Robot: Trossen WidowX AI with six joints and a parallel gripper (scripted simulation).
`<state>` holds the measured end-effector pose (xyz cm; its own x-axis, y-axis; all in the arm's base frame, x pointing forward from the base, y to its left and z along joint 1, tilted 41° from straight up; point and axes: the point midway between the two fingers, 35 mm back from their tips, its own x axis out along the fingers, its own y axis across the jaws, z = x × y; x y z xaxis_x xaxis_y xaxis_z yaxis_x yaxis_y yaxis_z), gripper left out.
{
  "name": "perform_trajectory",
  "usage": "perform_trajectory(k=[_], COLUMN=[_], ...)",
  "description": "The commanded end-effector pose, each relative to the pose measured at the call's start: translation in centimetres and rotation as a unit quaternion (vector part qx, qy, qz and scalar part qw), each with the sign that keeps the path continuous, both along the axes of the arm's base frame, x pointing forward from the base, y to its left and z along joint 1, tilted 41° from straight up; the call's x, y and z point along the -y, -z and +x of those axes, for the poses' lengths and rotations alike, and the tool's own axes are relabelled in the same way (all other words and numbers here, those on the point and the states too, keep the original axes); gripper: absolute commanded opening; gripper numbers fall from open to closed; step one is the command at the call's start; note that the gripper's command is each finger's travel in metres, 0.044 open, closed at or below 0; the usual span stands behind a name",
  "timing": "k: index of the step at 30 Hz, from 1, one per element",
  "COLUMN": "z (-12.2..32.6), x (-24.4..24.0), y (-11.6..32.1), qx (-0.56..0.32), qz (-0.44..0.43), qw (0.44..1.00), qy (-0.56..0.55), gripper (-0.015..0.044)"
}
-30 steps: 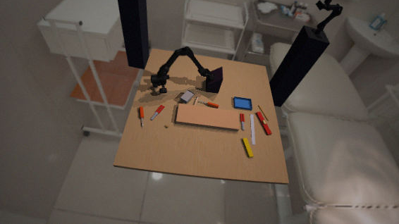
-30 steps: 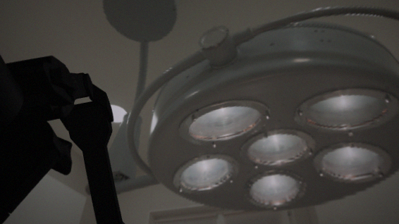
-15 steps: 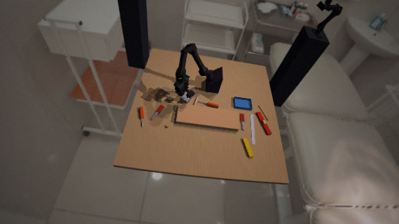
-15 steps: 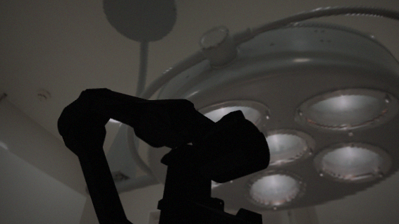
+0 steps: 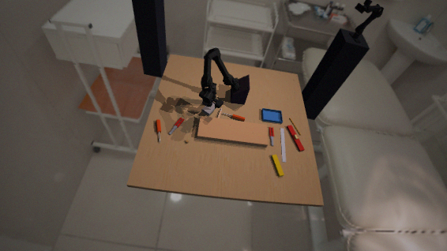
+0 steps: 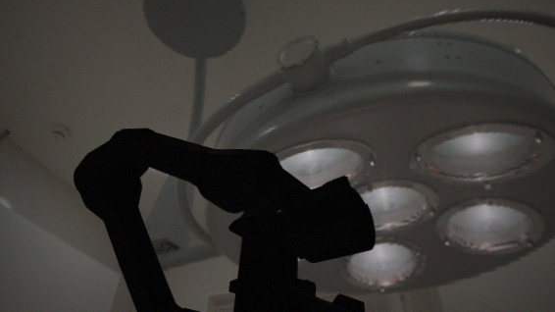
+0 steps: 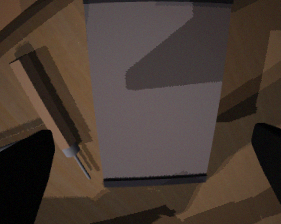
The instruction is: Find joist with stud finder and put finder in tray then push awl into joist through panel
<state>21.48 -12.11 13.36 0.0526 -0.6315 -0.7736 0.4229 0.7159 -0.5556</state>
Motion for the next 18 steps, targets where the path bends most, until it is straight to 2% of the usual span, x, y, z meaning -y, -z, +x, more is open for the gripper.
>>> perform_trajectory(k=[1, 18], z=[-0.6, -0.2], x=[0.1, 1.6], y=[-0.1, 1.6], qx=[-0.003, -0.003], qz=[0.000, 0.000], qw=[1.000, 1.000], qy=[-0.003, -0.002], gripper=[0.0440, 0.0440])
